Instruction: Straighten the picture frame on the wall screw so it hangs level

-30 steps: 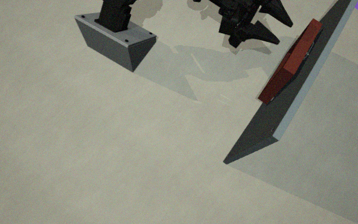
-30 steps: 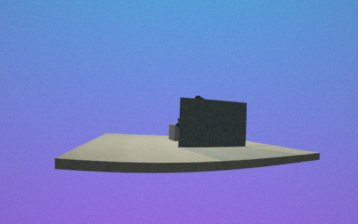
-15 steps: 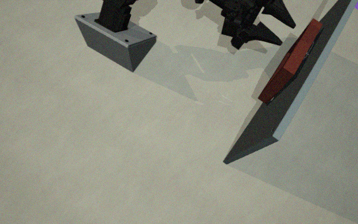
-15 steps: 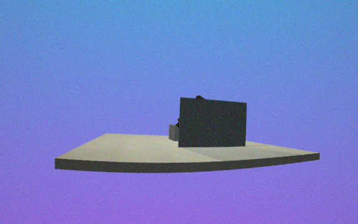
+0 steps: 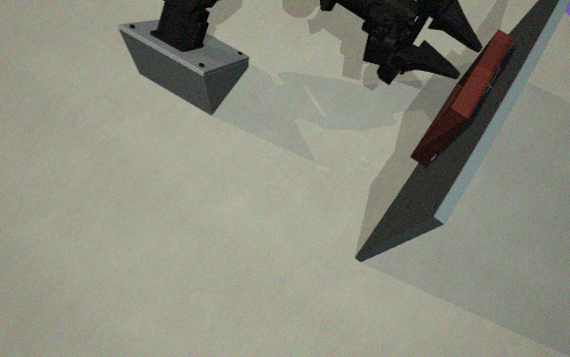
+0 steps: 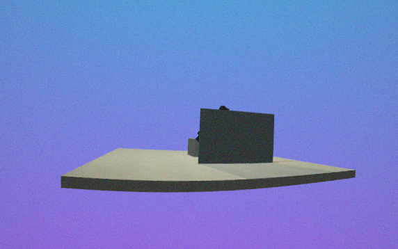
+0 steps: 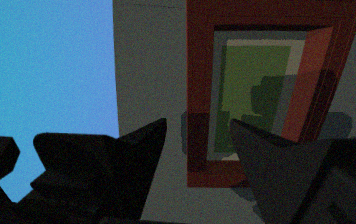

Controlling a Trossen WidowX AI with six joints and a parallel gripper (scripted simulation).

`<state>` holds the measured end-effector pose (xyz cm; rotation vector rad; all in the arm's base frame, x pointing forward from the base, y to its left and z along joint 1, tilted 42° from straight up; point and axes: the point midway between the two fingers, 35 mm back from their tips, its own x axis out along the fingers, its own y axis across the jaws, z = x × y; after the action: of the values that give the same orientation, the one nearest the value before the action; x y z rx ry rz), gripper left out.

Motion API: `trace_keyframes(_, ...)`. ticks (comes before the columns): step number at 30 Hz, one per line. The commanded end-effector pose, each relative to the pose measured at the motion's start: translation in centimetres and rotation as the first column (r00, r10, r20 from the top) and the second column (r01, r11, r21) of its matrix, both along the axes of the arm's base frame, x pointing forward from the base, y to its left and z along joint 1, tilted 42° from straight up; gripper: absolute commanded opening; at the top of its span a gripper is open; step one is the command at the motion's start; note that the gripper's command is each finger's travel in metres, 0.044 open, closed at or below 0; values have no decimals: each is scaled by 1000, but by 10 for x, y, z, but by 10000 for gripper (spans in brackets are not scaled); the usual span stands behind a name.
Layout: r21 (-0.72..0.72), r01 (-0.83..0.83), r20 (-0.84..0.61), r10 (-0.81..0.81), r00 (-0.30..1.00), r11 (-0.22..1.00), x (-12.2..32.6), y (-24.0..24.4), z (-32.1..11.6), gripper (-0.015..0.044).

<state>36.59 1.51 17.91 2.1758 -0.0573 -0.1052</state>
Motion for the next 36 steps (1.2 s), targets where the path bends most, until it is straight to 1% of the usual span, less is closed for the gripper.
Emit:
trace_keyframes(1,-4,-4,4,5,1000,1000,9,0,1,260)
trace_keyframes(11,-4,-4,5,5,1000,1000,24,-1,0,260)
trace_keyframes(36,-4,-4,5,5,1000,1000,24,-1,0,260)
